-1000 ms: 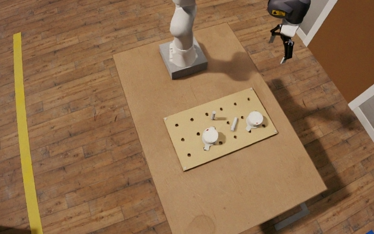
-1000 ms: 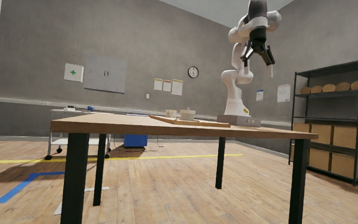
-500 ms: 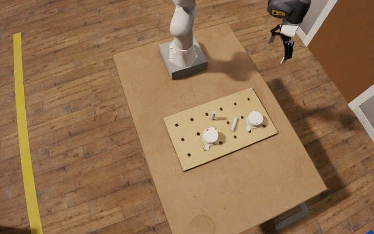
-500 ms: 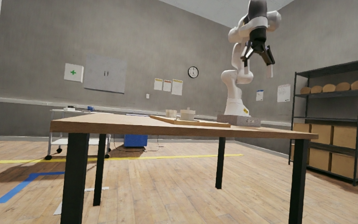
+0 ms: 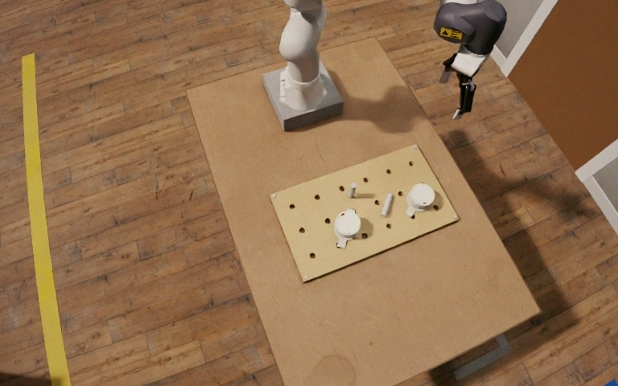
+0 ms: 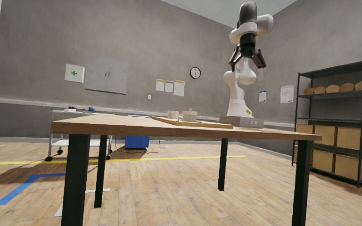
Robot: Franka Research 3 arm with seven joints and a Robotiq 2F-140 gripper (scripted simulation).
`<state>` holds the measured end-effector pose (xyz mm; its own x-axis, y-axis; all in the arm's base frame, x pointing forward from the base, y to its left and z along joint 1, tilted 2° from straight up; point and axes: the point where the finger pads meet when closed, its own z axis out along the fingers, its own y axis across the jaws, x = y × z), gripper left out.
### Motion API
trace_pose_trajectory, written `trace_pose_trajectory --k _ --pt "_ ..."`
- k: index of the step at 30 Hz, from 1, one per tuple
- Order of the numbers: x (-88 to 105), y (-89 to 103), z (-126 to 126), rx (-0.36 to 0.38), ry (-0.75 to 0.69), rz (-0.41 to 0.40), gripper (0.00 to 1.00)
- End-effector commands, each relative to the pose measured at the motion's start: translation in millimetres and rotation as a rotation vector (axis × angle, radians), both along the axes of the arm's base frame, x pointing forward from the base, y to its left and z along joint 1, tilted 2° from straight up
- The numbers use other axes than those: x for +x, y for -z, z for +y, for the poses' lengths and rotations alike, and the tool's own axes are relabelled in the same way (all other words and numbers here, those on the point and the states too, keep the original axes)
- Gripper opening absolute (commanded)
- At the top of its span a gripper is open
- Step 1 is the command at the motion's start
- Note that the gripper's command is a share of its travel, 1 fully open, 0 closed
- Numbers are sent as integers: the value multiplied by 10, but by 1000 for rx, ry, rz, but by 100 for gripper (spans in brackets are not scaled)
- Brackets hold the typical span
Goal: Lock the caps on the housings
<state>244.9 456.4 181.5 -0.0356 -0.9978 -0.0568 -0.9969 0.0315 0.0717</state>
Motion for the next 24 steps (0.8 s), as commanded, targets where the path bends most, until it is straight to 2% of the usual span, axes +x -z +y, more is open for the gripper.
trace_pose_trajectory --k 1,2,4,5,6,8,10,11,13,16,17,21,22,24 --pt "507 98 -481 -23 278 -14 100" --pt "648 130 -621 -28 327 -15 100" --pt "648 130 -621 -28 327 -15 100" --pt "1029 201 -983 -37 441 -22 100" --pt "1046 241 -1159 -46 498 -14 100" --pt "1283 293 -1441 -53 592 -20 100" --pt "1328 301 -1490 -54 618 -22 100" --pt "1511 390 -1948 -67 733 -15 100" --pt "1548 401 -2008 -71 794 -20 100" --pt "1548 401 -2008 -71 794 -20 100" --pt "1688 495 -2499 -85 956 -16 100" --pt "1688 495 -2499 -85 957 -16 100" --pt "1759 578 -2925 -97 1100 -10 100" --pt "1759 578 -2925 -97 1100 -10 100"
